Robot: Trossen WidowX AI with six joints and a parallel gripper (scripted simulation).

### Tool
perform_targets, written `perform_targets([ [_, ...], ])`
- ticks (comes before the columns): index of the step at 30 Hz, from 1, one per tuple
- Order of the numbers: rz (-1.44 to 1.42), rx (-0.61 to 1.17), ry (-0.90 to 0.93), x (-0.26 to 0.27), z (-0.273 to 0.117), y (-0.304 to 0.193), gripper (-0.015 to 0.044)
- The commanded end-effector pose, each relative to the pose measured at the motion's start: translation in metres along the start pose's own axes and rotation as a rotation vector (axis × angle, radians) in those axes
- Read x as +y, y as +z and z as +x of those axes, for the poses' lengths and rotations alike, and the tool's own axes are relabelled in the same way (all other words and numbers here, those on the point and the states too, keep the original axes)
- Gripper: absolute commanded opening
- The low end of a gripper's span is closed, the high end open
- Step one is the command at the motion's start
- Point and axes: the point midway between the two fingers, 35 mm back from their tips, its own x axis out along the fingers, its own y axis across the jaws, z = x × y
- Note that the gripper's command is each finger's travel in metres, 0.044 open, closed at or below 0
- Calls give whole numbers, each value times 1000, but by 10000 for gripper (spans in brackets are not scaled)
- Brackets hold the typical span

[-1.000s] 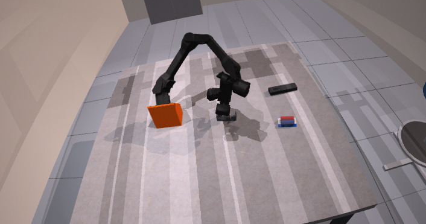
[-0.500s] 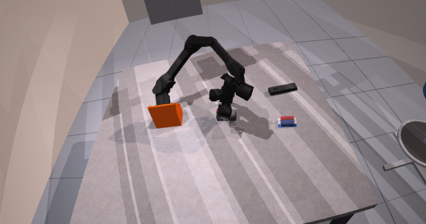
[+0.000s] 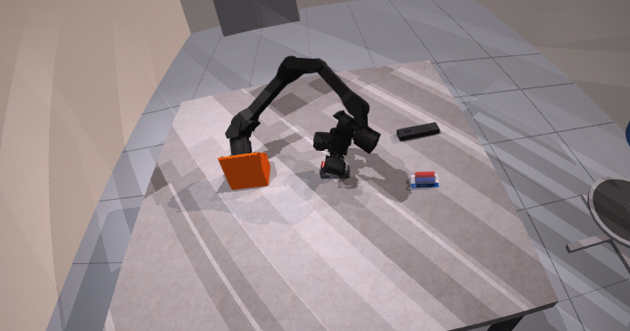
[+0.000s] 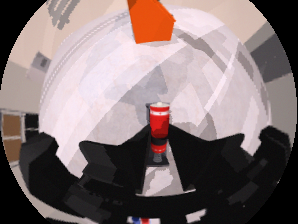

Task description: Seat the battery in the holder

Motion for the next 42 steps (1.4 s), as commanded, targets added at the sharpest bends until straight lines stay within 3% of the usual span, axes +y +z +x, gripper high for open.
perform_targets([
  [1,-3,-29,4,0,2,-1,74],
  [16,-3,-116,1,0,6,-5,74],
  [42,-4,-118,0,0,3,-18,74],
])
